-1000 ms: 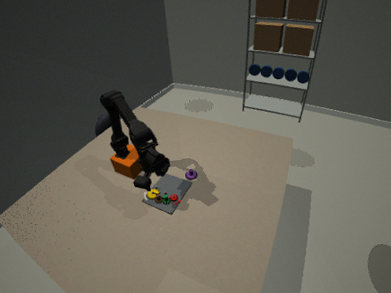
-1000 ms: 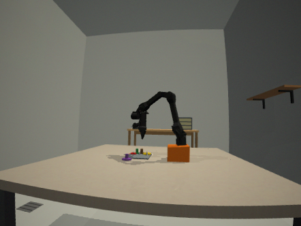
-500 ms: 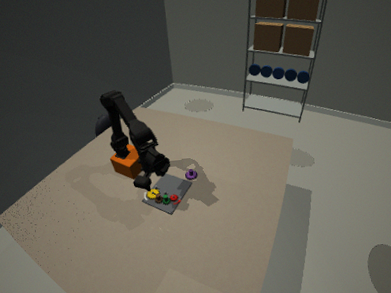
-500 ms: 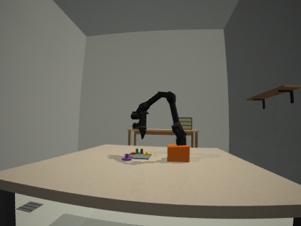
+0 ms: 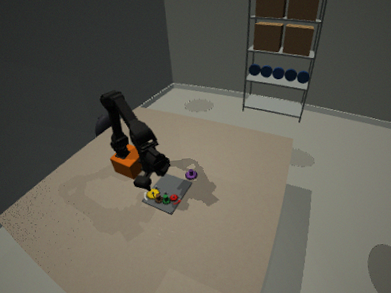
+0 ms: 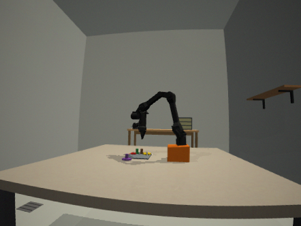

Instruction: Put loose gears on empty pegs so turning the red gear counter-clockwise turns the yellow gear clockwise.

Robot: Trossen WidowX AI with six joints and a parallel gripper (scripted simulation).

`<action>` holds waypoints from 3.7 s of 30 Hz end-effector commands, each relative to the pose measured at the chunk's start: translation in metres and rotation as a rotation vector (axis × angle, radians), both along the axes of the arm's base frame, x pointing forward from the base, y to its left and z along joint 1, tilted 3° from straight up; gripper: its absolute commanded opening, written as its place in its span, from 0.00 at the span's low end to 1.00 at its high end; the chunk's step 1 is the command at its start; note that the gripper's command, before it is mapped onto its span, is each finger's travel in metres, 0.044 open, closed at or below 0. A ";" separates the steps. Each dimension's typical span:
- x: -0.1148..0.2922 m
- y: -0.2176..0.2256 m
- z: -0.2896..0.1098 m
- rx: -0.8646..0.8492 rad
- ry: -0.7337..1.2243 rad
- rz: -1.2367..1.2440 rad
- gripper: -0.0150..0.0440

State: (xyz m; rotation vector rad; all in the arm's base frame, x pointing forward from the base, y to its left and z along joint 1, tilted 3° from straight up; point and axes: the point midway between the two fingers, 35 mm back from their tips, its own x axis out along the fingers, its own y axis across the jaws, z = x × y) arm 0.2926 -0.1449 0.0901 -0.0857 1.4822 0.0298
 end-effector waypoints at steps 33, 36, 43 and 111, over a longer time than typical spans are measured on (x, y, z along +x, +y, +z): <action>-0.076 0.369 0.030 0.041 0.011 0.002 1.00; -0.076 0.369 0.030 0.041 0.011 0.002 1.00; -0.076 0.369 0.030 0.041 0.011 0.002 1.00; -0.076 0.369 0.030 0.041 0.011 0.002 1.00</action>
